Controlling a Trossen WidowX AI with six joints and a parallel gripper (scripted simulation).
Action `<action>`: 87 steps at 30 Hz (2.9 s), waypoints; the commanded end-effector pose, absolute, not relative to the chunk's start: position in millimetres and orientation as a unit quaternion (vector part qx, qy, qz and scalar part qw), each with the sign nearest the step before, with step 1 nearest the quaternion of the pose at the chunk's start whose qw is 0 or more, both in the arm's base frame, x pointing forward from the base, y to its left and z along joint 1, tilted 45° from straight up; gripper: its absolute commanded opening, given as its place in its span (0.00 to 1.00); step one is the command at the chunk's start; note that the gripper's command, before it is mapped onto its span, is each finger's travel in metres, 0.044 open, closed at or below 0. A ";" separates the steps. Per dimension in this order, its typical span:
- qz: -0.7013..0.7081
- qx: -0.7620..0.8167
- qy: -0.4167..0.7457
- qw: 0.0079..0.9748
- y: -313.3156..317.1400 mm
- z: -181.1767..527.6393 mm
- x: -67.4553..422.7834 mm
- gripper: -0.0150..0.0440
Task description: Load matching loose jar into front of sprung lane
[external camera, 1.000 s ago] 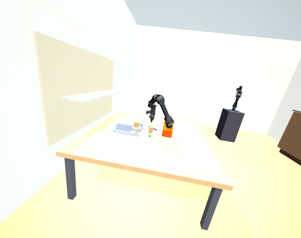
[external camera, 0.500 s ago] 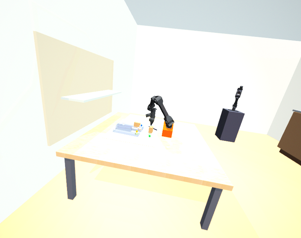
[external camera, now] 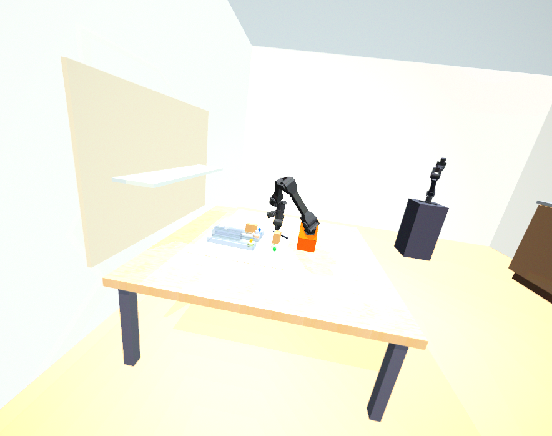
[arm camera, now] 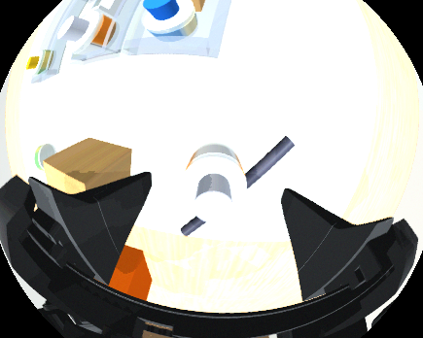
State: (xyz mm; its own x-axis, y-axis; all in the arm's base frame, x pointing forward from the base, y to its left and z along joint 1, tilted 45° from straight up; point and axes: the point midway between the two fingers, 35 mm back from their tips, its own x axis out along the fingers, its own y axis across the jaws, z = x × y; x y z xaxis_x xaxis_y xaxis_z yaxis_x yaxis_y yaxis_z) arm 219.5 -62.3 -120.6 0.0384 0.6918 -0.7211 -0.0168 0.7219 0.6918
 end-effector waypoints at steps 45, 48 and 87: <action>0.261 0.269 0.645 0.666 -112.0 -49.7 224.1 0.25; 0.256 0.270 0.647 0.666 -100.9 -44.6 235.1 0.25; 0.250 0.290 0.649 0.658 24.1 -15.8 291.7 0.25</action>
